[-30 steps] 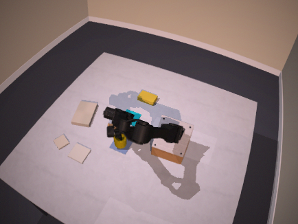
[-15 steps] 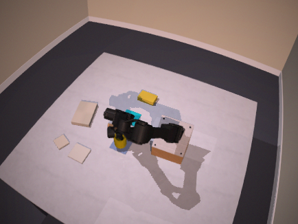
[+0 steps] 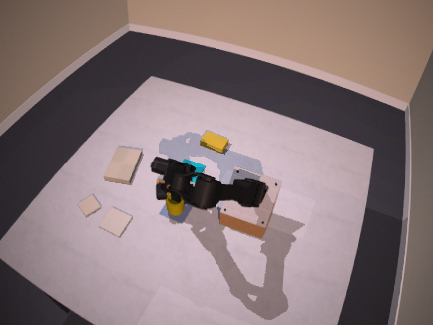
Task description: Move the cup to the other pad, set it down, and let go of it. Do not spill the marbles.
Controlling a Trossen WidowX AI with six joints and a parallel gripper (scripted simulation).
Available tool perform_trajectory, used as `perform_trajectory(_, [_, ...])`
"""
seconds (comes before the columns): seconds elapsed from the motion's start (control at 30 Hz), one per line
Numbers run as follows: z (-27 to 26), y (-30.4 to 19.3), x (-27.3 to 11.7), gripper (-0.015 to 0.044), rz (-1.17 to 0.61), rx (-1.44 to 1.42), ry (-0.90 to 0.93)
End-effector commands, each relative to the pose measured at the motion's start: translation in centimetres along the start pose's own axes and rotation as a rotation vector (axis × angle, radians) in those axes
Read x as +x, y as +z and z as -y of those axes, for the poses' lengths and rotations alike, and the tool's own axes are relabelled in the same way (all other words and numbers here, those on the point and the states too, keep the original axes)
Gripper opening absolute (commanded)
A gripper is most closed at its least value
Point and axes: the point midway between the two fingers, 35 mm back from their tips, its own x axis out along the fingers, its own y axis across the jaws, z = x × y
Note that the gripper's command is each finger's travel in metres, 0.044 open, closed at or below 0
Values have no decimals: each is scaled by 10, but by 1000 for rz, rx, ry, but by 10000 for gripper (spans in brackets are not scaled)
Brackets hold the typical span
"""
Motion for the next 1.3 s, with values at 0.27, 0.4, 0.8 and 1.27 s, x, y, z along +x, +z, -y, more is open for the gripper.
perform_trajectory(0.27, [0, 2, -19, 0, 1, 2, -2])
perform_trajectory(0.4, [0, 3, -32, 0, 0, 4, -2])
perform_trajectory(0.8, [3, 5, -47, 0, -3, 14, -3])
perform_trajectory(1.27, [3, 6, -47, 0, -3, 14, -3])
